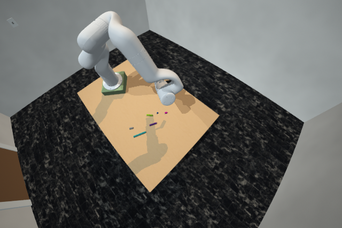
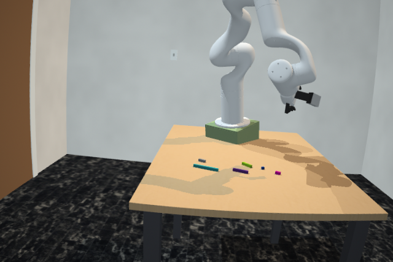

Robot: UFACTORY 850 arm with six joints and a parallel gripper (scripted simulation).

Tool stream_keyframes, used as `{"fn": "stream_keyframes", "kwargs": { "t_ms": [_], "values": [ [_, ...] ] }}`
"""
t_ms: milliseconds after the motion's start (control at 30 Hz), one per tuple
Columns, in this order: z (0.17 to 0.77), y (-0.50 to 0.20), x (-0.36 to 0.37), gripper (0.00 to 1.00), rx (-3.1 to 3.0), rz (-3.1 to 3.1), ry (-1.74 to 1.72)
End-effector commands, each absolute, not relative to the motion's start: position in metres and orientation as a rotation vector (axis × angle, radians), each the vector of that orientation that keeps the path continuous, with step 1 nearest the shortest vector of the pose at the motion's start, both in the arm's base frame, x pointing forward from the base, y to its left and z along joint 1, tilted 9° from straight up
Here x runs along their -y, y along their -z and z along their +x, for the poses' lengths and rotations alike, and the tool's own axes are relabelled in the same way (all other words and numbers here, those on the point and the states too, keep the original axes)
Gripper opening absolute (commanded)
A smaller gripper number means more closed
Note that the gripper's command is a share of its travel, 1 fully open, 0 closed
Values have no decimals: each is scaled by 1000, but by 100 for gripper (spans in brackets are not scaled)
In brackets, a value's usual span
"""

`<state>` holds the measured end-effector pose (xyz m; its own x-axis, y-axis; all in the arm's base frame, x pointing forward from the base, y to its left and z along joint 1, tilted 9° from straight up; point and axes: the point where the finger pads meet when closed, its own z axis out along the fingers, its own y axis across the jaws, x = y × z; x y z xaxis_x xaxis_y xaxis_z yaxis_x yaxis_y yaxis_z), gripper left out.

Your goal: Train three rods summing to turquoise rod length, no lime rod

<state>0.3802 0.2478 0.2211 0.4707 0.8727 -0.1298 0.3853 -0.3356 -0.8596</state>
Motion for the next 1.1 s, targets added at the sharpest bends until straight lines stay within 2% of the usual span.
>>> {"fn": "stream_keyframes", "kwargs": {
  "t_ms": [0, 600, 1067],
  "values": [
    [381, -222, -248, 100, 1050, -1918, -768],
    [381, -221, -247, 100, 1051, -1925, -770],
    [400, -149, -179, 100, 1111, -2352, -815]
  ]
}}
